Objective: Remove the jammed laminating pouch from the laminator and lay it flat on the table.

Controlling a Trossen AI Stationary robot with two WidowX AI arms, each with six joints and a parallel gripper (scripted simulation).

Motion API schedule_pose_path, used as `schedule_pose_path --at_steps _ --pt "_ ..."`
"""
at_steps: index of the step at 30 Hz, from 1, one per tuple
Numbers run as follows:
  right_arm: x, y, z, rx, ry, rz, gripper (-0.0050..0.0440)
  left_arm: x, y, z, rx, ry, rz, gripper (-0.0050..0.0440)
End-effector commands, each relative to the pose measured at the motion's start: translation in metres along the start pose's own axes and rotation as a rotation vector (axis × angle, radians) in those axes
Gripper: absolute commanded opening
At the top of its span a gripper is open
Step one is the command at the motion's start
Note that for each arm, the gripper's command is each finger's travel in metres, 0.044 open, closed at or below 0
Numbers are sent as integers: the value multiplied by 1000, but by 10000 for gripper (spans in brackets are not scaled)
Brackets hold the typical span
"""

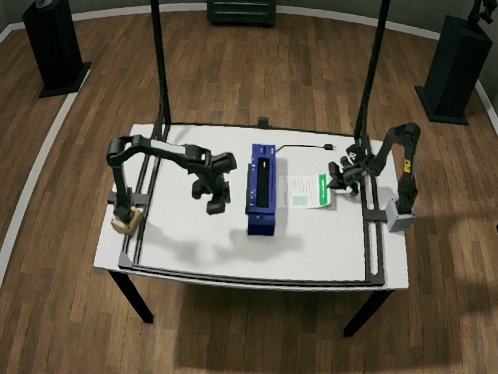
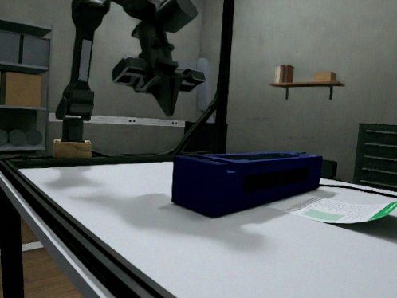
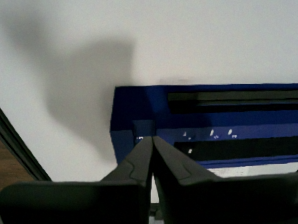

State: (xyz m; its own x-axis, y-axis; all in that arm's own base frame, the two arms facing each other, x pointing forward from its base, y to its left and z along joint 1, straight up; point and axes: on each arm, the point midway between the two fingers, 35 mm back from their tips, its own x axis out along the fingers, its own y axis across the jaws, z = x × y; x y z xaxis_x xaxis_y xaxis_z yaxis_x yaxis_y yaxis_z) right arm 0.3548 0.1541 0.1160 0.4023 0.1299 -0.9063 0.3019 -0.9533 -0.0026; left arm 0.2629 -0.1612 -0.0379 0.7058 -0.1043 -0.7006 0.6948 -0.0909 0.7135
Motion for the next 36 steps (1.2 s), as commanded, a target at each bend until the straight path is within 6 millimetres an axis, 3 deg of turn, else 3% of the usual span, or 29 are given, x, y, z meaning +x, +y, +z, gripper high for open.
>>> schedule_pose_path --at_steps 1,36 --pt "-7 0 -6 1 26 -3 -50 0 2 1 -5 -5 11 -50" --pt "-7 0 -6 1 26 -3 -50 2 -1 1 -5 -3 11 -50"
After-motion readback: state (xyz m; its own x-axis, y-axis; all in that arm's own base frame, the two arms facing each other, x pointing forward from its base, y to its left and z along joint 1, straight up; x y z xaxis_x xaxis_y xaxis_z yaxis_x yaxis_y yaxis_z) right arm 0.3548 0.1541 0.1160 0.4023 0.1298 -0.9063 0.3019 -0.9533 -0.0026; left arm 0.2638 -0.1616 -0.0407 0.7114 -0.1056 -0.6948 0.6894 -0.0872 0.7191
